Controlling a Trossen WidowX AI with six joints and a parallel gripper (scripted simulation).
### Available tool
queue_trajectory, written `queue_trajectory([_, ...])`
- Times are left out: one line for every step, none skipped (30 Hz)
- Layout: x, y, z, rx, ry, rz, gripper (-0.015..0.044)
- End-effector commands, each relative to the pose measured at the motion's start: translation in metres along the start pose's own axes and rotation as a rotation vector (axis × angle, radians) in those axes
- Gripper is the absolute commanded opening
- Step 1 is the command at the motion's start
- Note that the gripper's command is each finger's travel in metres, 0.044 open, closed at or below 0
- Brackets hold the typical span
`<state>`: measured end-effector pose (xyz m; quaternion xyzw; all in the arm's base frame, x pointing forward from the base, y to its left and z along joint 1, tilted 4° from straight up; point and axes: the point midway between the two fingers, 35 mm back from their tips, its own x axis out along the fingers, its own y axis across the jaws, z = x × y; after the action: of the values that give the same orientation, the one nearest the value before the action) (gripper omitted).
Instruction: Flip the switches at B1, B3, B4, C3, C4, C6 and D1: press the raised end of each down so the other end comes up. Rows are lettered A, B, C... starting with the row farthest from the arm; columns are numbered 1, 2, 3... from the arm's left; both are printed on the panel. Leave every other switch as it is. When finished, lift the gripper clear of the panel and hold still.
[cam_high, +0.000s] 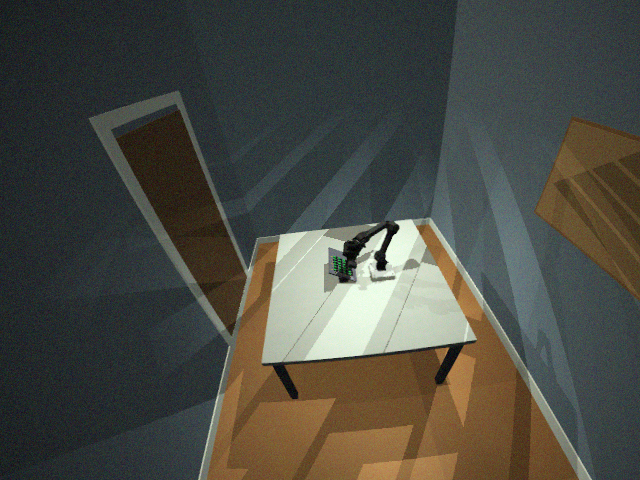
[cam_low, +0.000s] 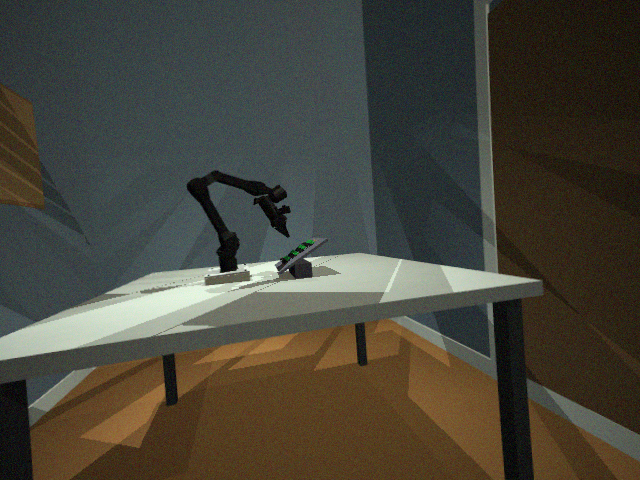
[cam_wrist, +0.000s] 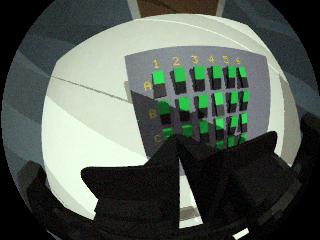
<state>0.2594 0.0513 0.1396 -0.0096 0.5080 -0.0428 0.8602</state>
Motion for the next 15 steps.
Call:
queue_trajectory([-0.002,-0.026,0.011,0.004,-0.004,-0.006,0.0000])
queue_trajectory([-0.003,-0.035,0.013,0.003,-0.005,-0.007,0.0000])
queue_trajectory([-0.003,-0.043,0.016,0.003,-0.007,-0.008,0.0000])
queue_trajectory([-0.003,-0.048,0.017,0.002,-0.008,-0.008,0.0000])
queue_trajectory([-0.003,-0.049,0.017,0.002,-0.009,-0.009,0.0000])
queue_trajectory([-0.003,-0.049,0.017,0.002,-0.009,-0.009,0.0000])
queue_trajectory([-0.003,-0.049,0.017,0.002,-0.009,-0.009,0.0000])
queue_trajectory([-0.001,-0.049,0.018,0.002,-0.007,-0.009,0.0000])
queue_trajectory([0.008,-0.049,0.018,0.002,-0.001,-0.009,0.0000])
queue_trajectory([0.020,-0.049,0.019,0.002,0.007,-0.009,0.0000])
queue_trajectory([0.029,-0.050,0.019,0.002,0.013,-0.009,0.0000])
queue_trajectory([0.031,-0.050,0.019,0.002,0.015,-0.009,0.0000])
queue_trajectory([0.031,-0.050,0.019,0.002,0.015,-0.009,0.0000])
queue_trajectory([0.031,-0.050,0.019,0.002,0.015,-0.009,0.0000])
queue_trajectory([0.031,-0.050,0.019,0.002,0.015,-0.009,0.0000])
